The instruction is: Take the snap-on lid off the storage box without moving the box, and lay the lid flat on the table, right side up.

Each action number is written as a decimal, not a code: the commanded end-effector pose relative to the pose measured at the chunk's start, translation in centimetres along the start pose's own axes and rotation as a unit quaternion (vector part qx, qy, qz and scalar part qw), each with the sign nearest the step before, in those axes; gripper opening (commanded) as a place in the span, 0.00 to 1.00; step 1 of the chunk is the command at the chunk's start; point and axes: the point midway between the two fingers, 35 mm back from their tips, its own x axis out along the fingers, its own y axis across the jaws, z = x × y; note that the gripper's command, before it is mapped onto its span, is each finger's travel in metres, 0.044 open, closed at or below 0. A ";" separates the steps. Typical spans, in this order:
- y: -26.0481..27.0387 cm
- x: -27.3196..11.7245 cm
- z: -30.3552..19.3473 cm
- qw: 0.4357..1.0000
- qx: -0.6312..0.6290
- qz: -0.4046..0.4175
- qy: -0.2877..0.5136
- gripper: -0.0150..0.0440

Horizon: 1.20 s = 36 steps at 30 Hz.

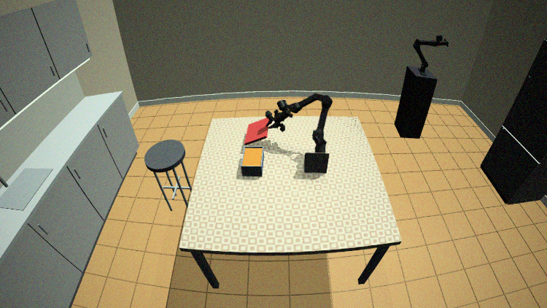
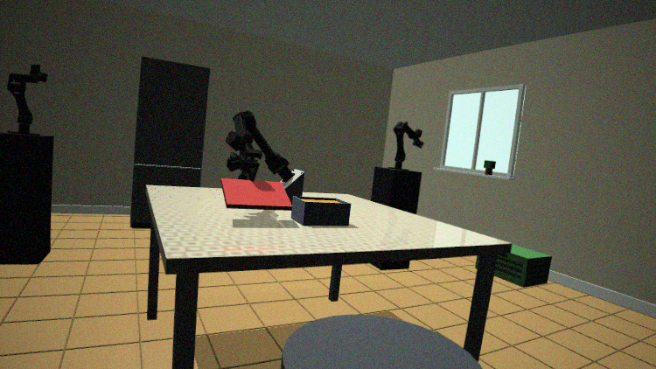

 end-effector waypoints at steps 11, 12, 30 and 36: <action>-0.5 0.7 -0.1 1.000 -0.003 0.007 0.002 0.25; -0.6 0.7 -0.1 1.000 -0.003 0.007 0.002 0.25; -1.7 1.7 -0.1 1.000 -0.004 0.007 0.002 0.25; -2.0 2.0 -0.1 1.000 -0.004 0.007 0.002 0.25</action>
